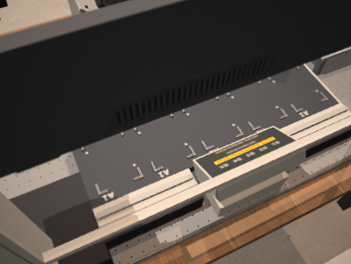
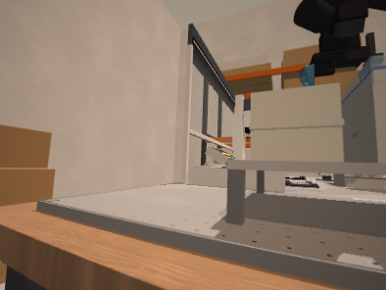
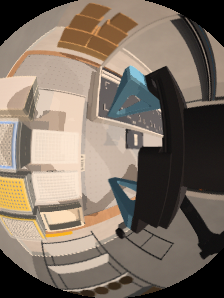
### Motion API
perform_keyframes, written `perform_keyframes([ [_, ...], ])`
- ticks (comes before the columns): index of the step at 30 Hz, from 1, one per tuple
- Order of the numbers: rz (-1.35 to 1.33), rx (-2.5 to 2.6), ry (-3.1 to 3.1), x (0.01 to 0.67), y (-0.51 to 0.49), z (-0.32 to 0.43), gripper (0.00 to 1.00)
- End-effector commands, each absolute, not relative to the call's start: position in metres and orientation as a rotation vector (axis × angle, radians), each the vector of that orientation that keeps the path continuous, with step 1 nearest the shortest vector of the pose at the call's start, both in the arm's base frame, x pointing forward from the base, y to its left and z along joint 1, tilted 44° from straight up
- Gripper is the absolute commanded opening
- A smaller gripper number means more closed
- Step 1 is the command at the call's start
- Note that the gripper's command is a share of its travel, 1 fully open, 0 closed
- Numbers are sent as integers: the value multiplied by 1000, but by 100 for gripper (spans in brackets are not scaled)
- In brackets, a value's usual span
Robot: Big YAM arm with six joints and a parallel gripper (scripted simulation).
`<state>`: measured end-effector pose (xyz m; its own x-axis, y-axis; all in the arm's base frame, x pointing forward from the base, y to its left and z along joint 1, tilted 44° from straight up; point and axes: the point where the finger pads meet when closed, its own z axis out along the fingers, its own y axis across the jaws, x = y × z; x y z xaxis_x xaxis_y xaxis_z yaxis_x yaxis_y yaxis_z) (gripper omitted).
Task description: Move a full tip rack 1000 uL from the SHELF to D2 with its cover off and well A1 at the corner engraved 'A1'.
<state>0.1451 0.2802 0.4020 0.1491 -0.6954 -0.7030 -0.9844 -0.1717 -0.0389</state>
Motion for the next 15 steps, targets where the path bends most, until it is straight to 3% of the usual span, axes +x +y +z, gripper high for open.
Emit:
perform_keyframes([
  [1,763,-1891,1592,146,294,428,100],
  [15,776,-1895,1607,135,336,472,100],
])
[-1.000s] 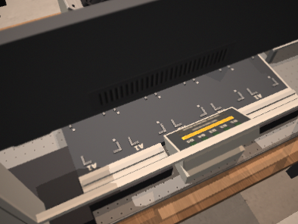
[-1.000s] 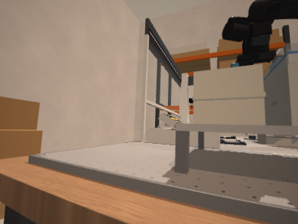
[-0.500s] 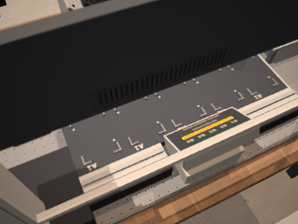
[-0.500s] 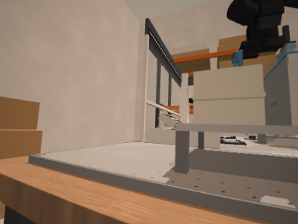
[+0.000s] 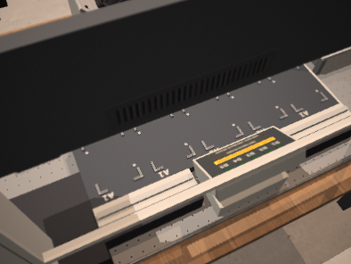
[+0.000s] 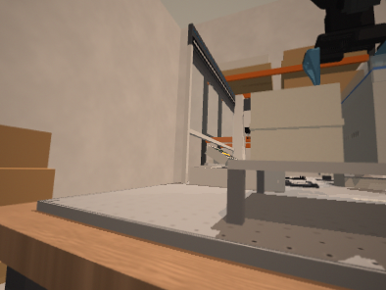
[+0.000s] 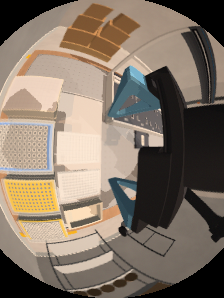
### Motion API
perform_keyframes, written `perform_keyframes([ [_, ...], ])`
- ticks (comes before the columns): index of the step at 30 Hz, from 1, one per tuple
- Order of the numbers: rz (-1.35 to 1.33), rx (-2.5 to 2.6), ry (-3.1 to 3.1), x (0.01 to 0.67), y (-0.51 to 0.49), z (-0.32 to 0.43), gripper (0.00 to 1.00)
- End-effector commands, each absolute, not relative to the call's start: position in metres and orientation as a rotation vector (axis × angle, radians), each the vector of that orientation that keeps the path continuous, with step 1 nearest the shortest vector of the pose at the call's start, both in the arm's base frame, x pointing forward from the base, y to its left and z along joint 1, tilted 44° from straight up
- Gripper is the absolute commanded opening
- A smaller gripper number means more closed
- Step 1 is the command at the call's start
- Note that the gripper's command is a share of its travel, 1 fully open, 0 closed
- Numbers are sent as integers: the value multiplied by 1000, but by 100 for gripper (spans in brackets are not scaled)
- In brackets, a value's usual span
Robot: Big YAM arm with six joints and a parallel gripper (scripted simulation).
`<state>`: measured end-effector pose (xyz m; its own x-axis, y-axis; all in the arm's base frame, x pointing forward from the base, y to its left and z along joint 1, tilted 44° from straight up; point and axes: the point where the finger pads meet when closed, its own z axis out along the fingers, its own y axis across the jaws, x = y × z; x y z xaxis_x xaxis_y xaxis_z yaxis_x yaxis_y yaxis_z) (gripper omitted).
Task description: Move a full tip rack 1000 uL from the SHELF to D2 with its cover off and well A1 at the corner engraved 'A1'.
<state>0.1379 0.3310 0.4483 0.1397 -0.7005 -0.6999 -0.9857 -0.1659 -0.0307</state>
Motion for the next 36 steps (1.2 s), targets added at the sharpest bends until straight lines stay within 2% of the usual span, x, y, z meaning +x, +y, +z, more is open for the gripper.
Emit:
perform_keyframes([
  [1,776,-1895,1607,135,336,472,100],
  [32,788,-1891,1608,115,435,573,100],
  [36,779,-1886,1640,117,421,562,100],
])
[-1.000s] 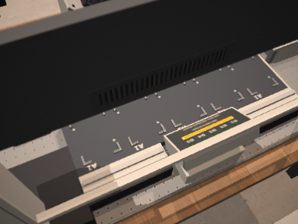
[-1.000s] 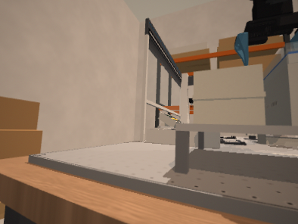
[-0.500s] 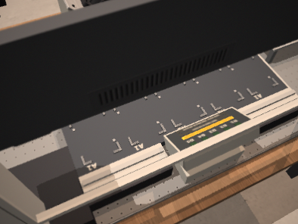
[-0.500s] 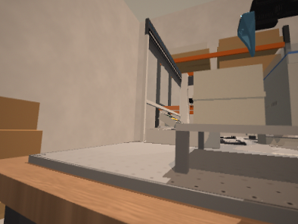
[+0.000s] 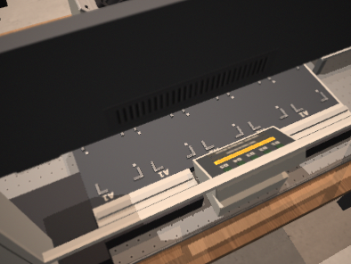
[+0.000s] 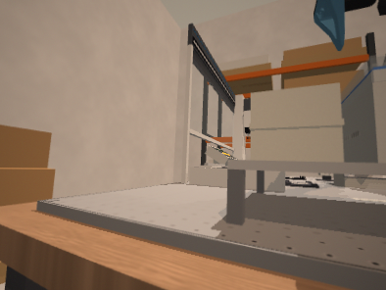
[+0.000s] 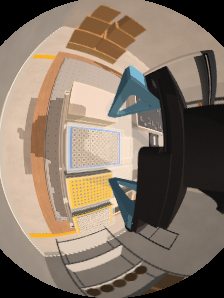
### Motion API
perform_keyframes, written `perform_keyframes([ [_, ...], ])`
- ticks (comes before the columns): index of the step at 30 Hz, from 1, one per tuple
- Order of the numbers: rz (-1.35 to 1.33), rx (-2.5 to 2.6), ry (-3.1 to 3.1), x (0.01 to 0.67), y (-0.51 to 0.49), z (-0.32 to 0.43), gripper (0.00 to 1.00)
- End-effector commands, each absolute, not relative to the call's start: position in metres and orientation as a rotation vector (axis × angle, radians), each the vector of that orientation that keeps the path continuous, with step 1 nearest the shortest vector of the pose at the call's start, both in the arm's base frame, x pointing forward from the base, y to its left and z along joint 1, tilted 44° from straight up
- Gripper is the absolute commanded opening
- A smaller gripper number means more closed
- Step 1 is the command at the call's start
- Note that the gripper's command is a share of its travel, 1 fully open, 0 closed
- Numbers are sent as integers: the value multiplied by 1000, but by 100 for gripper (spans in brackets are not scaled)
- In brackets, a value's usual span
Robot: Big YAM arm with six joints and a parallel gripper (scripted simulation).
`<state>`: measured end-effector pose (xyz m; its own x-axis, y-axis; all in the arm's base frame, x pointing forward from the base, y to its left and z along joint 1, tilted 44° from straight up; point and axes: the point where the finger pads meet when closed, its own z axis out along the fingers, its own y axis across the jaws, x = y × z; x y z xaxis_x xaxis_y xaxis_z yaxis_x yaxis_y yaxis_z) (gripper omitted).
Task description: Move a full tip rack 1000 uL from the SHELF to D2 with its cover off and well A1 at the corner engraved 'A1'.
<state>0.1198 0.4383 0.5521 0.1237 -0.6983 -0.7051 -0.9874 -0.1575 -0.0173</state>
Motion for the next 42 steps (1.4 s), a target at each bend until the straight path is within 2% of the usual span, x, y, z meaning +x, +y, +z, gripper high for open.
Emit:
perform_keyframes([
  [1,779,-1880,1636,117,418,565,100],
  [9,783,-1883,1601,118,428,571,100],
  [14,782,-1909,1635,117,446,545,100],
  [30,782,-1910,1636,114,463,528,100],
  [34,792,-1890,1607,111,460,541,100],
  [42,783,-1910,1637,112,475,516,100],
])
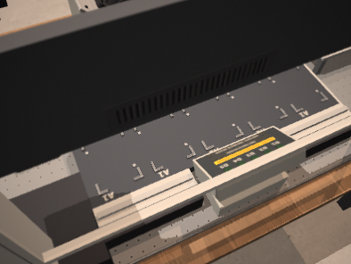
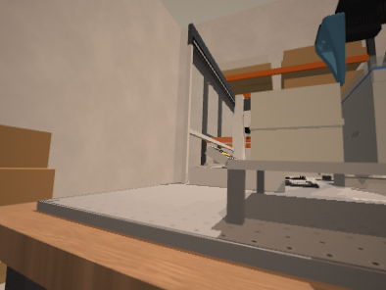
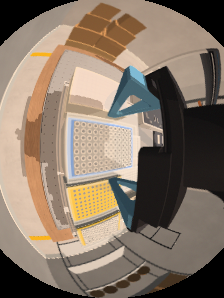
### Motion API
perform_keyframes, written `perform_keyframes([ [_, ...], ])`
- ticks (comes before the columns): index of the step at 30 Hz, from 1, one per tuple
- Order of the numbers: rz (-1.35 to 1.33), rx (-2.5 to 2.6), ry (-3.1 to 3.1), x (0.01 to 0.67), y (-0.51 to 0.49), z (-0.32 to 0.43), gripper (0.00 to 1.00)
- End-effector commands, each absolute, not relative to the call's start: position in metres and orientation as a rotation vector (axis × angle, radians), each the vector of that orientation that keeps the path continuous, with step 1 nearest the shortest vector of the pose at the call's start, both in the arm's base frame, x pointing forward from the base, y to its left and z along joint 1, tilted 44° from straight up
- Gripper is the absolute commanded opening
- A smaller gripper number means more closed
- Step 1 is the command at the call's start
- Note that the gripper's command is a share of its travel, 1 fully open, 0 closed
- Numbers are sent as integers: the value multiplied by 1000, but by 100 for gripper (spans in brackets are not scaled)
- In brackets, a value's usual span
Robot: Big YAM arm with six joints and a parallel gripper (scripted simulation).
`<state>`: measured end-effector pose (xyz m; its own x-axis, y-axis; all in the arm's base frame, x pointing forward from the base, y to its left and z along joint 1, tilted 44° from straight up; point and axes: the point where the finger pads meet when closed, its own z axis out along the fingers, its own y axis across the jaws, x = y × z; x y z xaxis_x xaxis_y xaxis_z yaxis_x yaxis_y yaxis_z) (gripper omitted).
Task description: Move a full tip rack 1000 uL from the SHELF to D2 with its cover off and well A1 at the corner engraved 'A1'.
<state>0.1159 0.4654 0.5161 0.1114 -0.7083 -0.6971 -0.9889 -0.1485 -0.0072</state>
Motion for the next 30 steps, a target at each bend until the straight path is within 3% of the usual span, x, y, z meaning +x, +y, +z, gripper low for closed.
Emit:
perform_keyframes([
  [1,783,-1910,1637,112,476,514,100],
  [26,787,-1881,1602,113,474,527,100],
  [27,787,-1881,1602,113,474,527,0],
  [30,787,-1881,1602,113,474,527,0],
])
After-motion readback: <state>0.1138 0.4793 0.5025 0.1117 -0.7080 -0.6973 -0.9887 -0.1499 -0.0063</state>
